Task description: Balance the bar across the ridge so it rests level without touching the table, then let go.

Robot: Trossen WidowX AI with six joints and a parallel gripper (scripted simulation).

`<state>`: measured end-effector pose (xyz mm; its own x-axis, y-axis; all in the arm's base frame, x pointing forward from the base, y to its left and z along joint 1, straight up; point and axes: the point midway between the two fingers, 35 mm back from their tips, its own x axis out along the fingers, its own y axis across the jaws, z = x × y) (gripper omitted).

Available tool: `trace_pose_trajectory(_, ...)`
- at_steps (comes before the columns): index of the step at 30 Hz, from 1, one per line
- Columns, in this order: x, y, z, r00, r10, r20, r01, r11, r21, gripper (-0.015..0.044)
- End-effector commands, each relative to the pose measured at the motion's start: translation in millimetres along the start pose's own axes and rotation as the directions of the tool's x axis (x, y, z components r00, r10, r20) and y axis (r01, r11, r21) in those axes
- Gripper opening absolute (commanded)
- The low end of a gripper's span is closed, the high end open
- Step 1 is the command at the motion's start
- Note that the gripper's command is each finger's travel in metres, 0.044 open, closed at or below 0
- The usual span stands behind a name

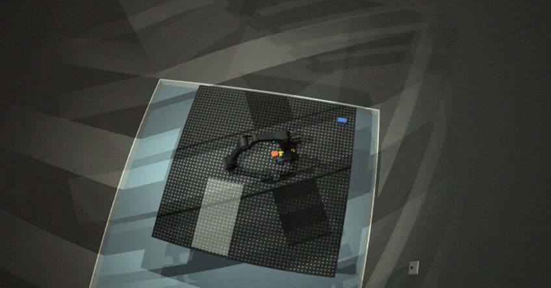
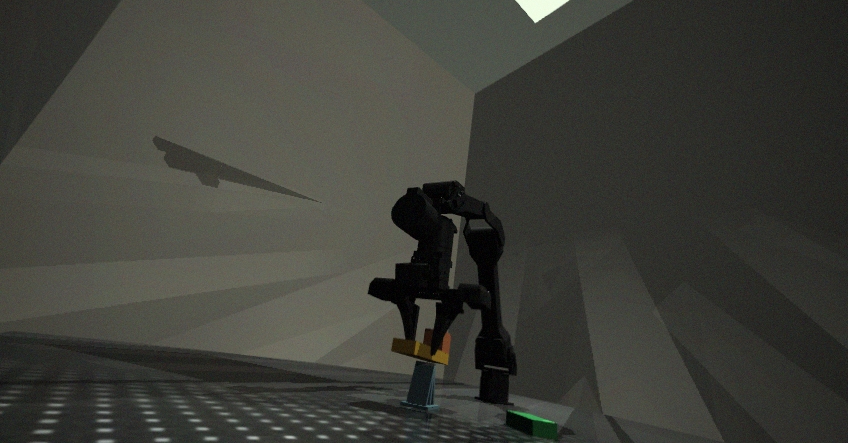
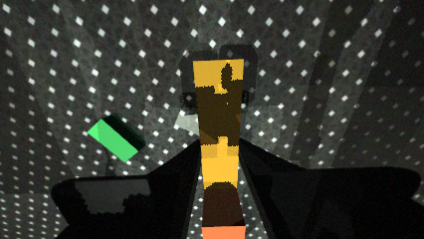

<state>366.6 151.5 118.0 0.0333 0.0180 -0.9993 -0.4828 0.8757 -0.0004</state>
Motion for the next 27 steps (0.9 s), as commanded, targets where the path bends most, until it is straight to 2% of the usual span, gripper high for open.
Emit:
trace_pose_trajectory(1,0.2,-0.7,0.3,1.0,-0.004,0.002,0.004,1.0,0.002,0.0)
trace_pose_trajectory(27,2.3,-0.7,0.2,1.0,-0.004,0.002,0.004,1.0,0.002,0.0)
